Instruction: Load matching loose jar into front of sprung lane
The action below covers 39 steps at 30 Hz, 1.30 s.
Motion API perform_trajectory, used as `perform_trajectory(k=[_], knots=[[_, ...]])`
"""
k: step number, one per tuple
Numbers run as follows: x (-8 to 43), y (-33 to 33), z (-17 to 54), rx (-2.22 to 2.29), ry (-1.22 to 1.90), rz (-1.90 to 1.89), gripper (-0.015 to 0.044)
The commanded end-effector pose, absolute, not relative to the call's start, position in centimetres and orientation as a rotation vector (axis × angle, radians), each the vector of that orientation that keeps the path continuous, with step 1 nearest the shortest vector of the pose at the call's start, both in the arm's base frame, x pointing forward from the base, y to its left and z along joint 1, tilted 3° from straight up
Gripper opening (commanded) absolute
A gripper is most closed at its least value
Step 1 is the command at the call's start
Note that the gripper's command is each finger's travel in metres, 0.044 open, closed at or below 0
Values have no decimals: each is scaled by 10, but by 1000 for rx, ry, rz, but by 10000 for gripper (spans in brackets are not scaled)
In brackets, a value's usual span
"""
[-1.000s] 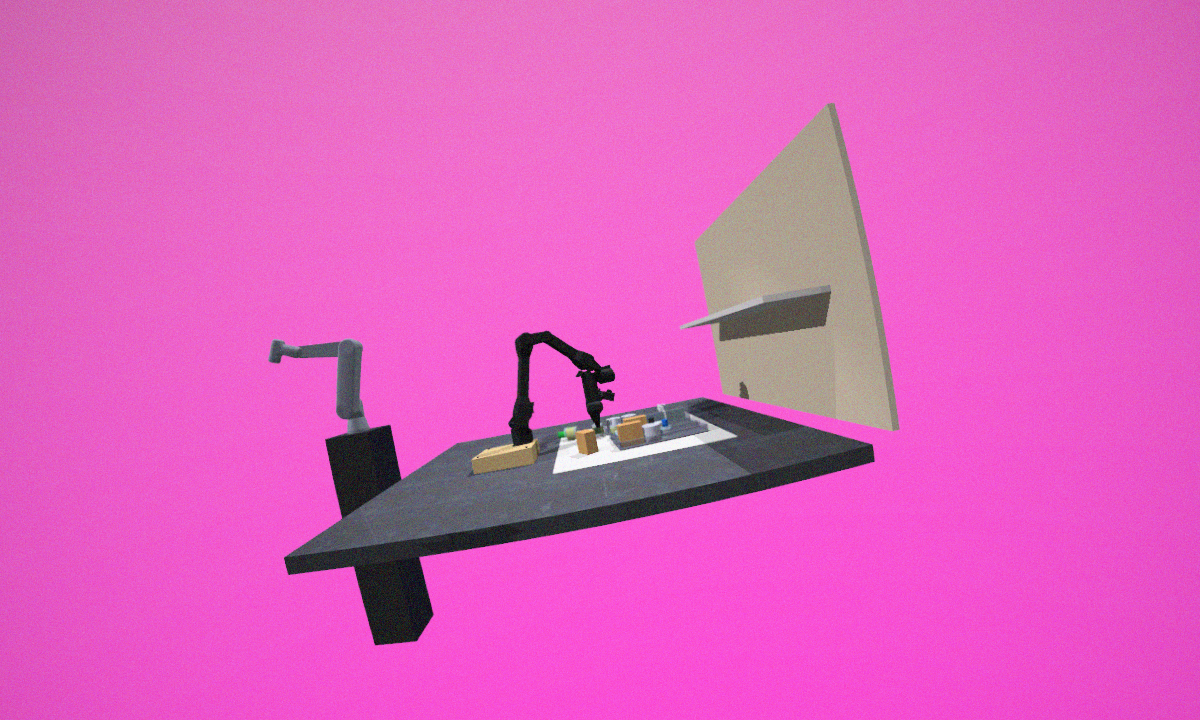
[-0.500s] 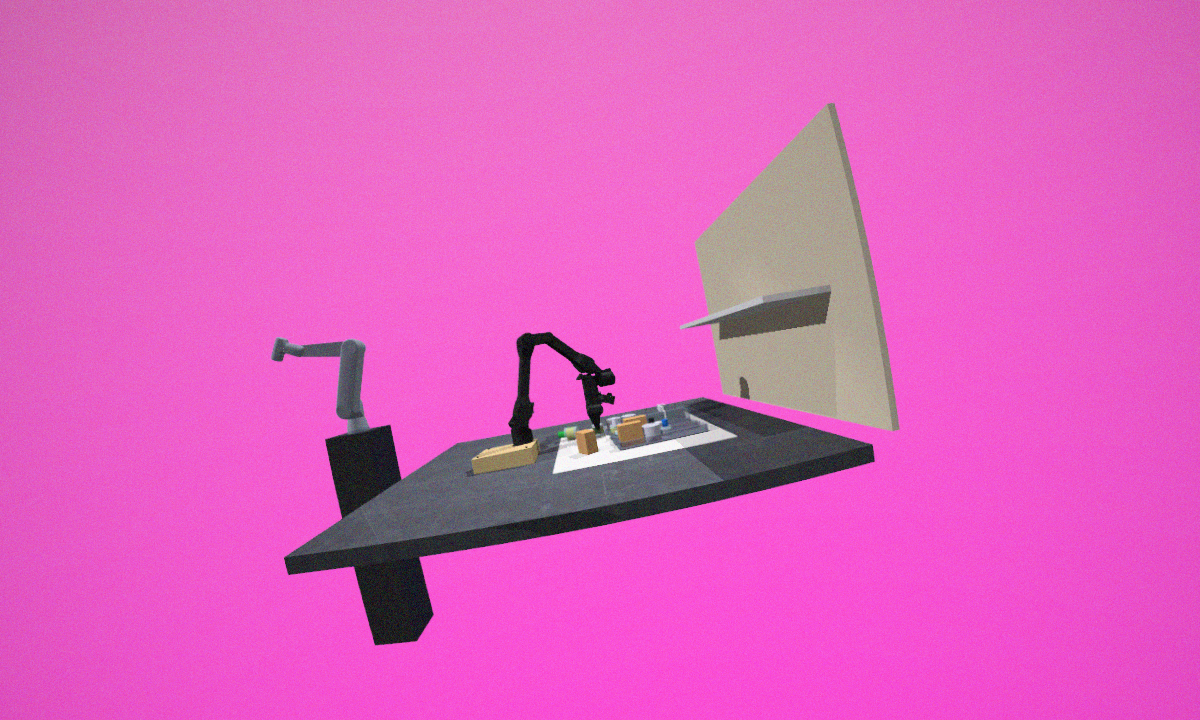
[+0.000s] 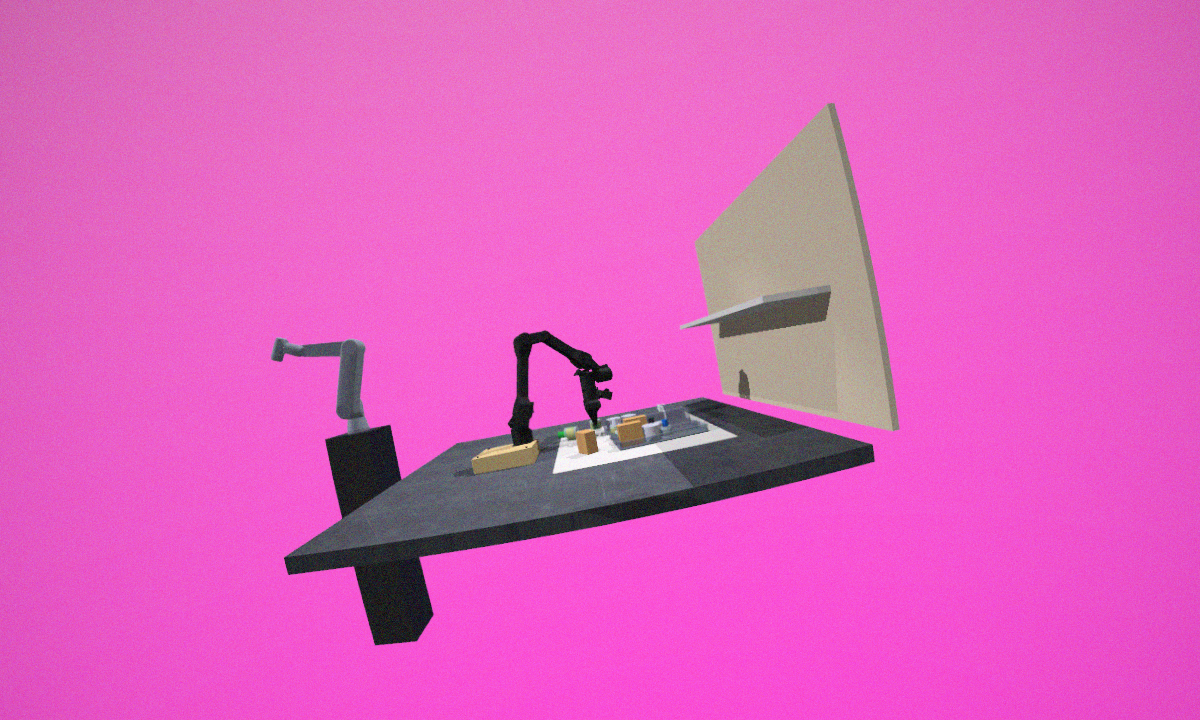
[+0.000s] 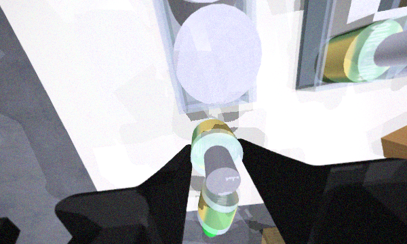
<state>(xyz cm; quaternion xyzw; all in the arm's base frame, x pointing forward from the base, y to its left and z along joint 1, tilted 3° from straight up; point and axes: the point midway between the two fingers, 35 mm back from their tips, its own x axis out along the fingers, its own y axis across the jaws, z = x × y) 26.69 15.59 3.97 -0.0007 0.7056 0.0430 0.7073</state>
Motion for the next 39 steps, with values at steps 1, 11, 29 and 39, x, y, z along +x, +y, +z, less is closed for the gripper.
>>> perform_trajectory(k=[1, 11, 29, 39], knots=[[271, 156, 61, 11, 1551, 97, 0], [269, 145, 118, 13, 1570, 83, 0], [288, 82, 97, 1, 1570, 96, 0], [293, 34, 75, -27, 1568, 115, 0]])
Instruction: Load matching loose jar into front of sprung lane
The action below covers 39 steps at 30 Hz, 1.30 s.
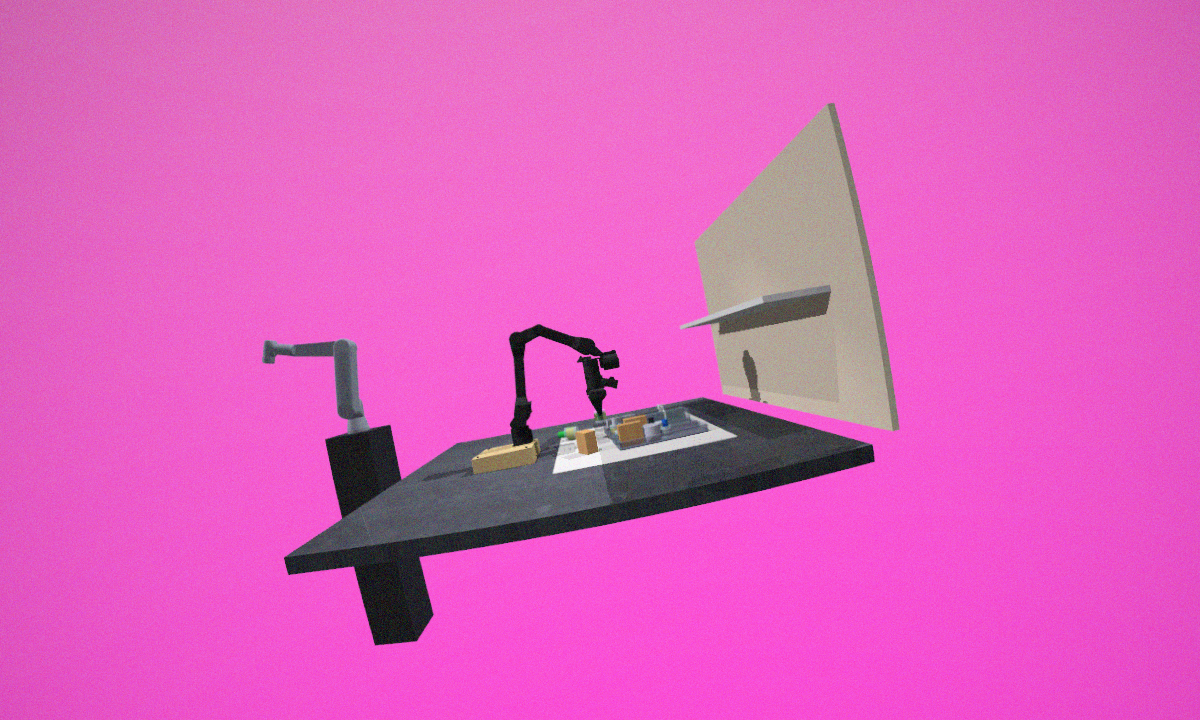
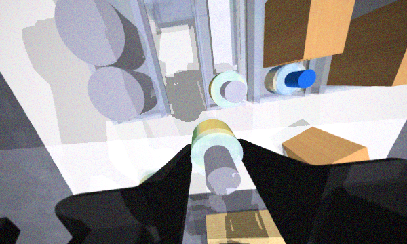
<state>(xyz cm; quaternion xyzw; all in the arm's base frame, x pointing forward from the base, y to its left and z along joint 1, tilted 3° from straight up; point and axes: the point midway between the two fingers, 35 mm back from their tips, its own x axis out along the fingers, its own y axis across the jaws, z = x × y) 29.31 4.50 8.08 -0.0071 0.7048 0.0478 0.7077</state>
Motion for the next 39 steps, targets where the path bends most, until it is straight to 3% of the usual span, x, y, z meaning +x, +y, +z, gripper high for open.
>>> perform_trajectory(k=[1, 39], knots=[[293, 29, 72, -34, 1568, 119, 0], [300, 19, 43, -54, 1568, 128, 0]])
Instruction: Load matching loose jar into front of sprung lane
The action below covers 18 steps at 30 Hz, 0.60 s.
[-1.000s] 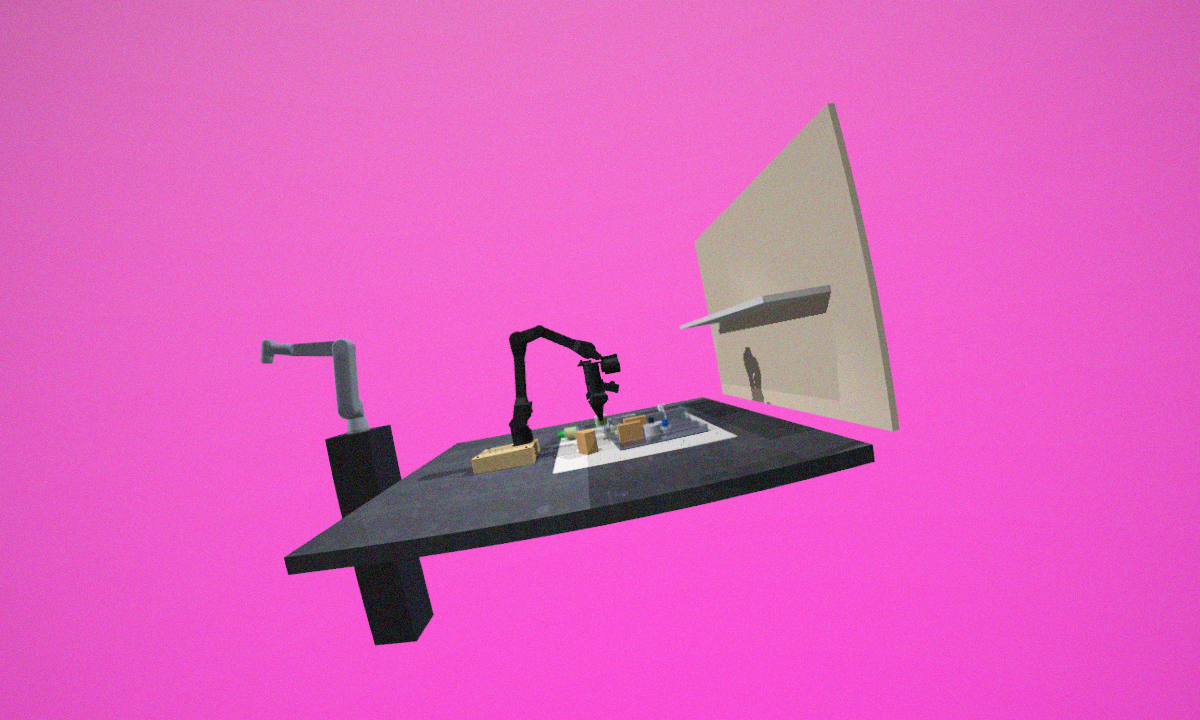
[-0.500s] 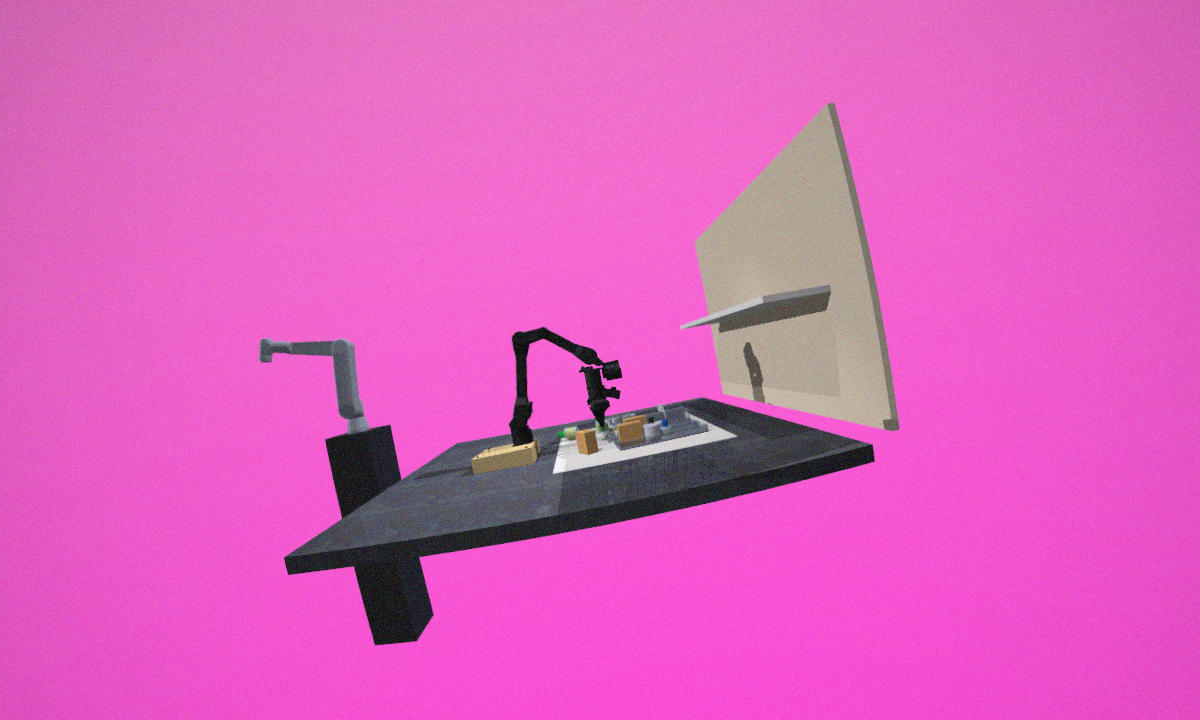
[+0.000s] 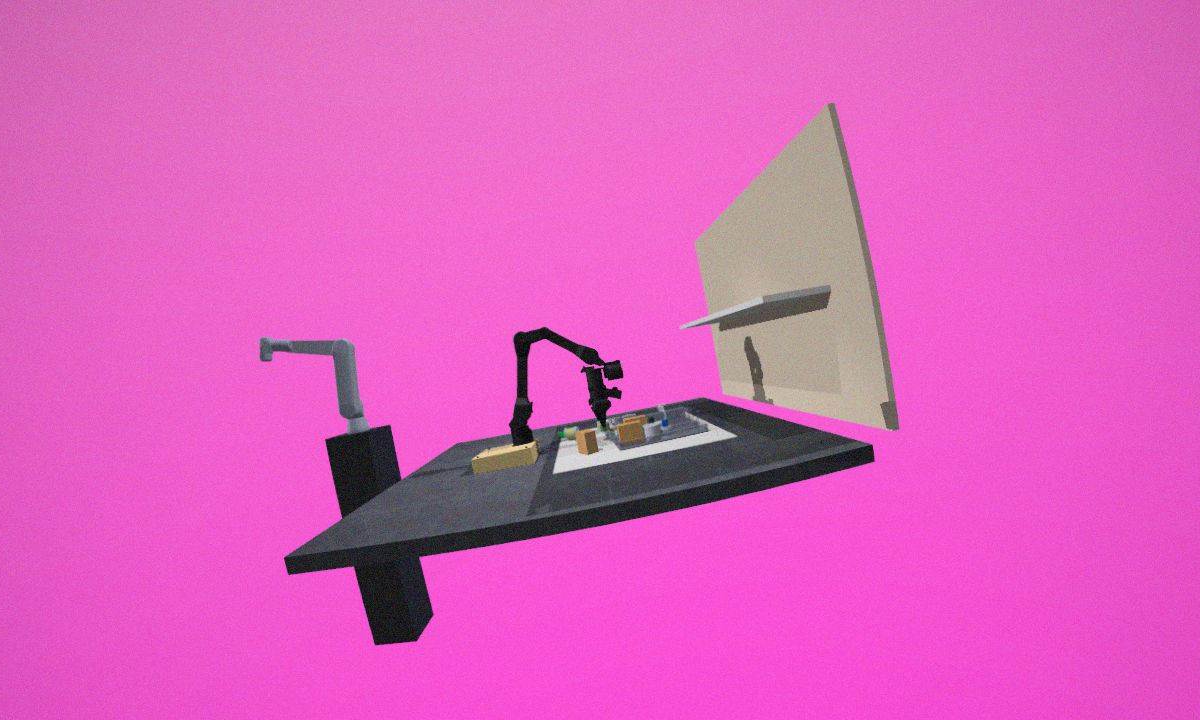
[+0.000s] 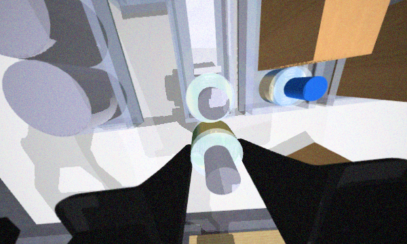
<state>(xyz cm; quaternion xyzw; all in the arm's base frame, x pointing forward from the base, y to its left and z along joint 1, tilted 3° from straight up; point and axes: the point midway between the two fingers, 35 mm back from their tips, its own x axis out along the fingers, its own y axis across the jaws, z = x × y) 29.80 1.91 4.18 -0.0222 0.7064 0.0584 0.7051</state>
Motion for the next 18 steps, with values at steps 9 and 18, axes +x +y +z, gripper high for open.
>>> perform_trajectory(k=[9, 18], knots=[[303, 19, 43, -54, 1568, 128, 0], [307, 19, 43, -54, 1567, 128, 0]])
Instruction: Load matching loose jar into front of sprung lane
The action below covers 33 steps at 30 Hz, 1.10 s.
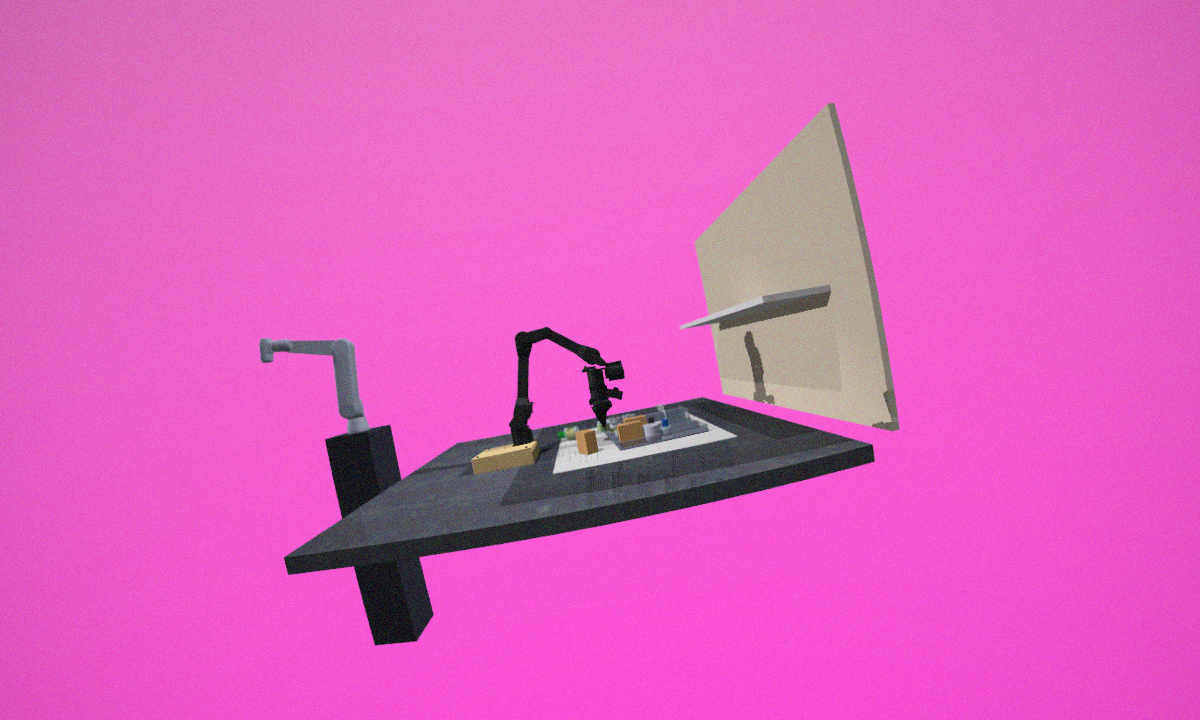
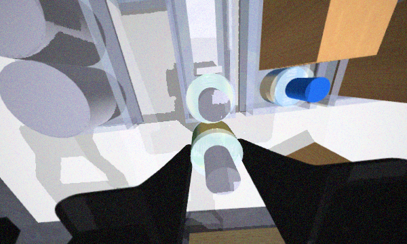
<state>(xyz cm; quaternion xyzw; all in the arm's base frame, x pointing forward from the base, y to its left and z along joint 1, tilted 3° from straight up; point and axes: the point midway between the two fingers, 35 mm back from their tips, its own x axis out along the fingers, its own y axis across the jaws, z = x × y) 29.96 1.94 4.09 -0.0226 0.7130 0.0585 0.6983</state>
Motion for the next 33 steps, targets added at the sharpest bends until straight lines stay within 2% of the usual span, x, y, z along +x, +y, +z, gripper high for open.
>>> perform_trajectory(k=[1, 33], knots=[[307, 19, 43, -54, 1567, 128, 0], [319, 21, 43, -54, 1566, 128, 0]])
